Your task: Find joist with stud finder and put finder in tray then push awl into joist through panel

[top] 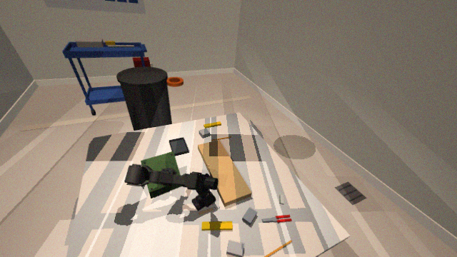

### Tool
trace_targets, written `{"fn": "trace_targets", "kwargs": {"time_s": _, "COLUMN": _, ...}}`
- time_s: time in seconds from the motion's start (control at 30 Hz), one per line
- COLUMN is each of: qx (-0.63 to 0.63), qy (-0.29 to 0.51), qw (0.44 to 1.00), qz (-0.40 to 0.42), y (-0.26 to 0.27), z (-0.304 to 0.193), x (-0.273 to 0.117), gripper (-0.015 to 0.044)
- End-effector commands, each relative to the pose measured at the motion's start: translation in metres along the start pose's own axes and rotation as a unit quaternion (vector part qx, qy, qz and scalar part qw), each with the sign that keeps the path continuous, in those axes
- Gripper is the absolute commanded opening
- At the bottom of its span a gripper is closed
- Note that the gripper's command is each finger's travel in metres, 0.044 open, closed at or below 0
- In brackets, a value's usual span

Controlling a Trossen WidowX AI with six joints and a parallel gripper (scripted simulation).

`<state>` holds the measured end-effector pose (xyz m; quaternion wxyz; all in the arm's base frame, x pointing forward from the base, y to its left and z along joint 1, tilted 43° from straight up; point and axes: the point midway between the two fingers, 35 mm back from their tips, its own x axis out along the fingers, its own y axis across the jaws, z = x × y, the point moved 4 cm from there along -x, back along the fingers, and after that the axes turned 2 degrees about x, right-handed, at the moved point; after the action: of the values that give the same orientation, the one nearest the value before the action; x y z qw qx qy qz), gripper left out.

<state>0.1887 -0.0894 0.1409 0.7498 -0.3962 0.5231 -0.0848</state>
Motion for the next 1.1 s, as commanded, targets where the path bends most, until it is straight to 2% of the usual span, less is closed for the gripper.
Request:
{"fn": "trace_targets", "kwargs": {"time_s": 0.0, "qx": -0.003, "qy": 0.0, "qw": 1.0, "qz": 0.003, "y": 0.0015, "z": -0.0024, "x": 0.0064, "gripper": 0.044}}
{"fn": "trace_targets", "kwargs": {"time_s": 0.17, "qx": -0.004, "qy": 0.0, "qw": 1.0, "qz": 0.002, "y": 0.0014, "z": -0.0047, "x": 0.0114, "gripper": 0.044}}
{"fn": "trace_targets", "kwargs": {"time_s": 0.27, "qx": -0.004, "qy": 0.0, "qw": 1.0, "qz": 0.002, "y": 0.0014, "z": -0.0047, "x": 0.0114, "gripper": 0.0361}}
{"fn": "trace_targets", "kwargs": {"time_s": 1.07, "qx": -0.004, "qy": 0.0, "qw": 1.0, "qz": 0.002, "y": 0.0014, "z": -0.0047, "x": 0.0114, "gripper": 0.0201}}
